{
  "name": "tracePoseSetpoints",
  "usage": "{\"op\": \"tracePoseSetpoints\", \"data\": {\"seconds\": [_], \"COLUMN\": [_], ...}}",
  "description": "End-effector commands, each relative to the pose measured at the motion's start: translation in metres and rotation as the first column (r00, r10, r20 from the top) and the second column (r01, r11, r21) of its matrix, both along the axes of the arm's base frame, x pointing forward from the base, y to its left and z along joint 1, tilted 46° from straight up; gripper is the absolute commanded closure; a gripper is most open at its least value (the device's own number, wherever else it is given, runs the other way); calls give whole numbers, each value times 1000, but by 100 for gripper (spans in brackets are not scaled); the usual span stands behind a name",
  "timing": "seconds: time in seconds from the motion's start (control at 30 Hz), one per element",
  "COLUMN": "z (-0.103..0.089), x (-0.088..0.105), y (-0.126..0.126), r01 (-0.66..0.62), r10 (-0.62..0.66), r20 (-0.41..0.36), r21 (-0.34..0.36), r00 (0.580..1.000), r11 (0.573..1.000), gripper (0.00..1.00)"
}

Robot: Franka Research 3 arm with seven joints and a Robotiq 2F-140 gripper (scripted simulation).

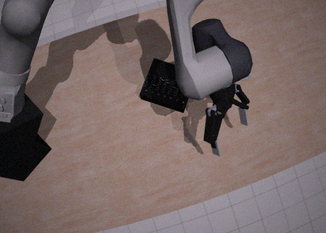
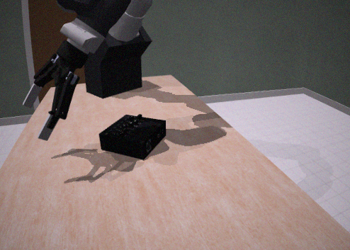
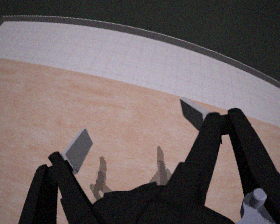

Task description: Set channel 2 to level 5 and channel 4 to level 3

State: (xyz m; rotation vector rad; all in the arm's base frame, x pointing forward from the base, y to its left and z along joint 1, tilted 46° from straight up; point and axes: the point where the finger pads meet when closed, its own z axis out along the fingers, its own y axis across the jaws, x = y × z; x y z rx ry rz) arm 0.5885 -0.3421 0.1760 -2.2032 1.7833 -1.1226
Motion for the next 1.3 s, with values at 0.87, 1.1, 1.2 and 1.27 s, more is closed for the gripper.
{"op": "tracePoseSetpoints", "data": {"seconds": [0.87, 1.1, 1.2, 1.27], "z": [-4, -4, -4, -4], "x": [-18, -18, -18, -18], "y": [36, 36, 36, 36], "r01": [-1, -1, -1, -1], "r10": [0, 0, 0, 0], "r20": [6, 6, 6, 6], "r21": [124, 124, 124, 124], "r00": [1000, 1000, 1000, 1000], "r11": [992, 992, 992, 992], "gripper": [0, 0, 0, 0]}}
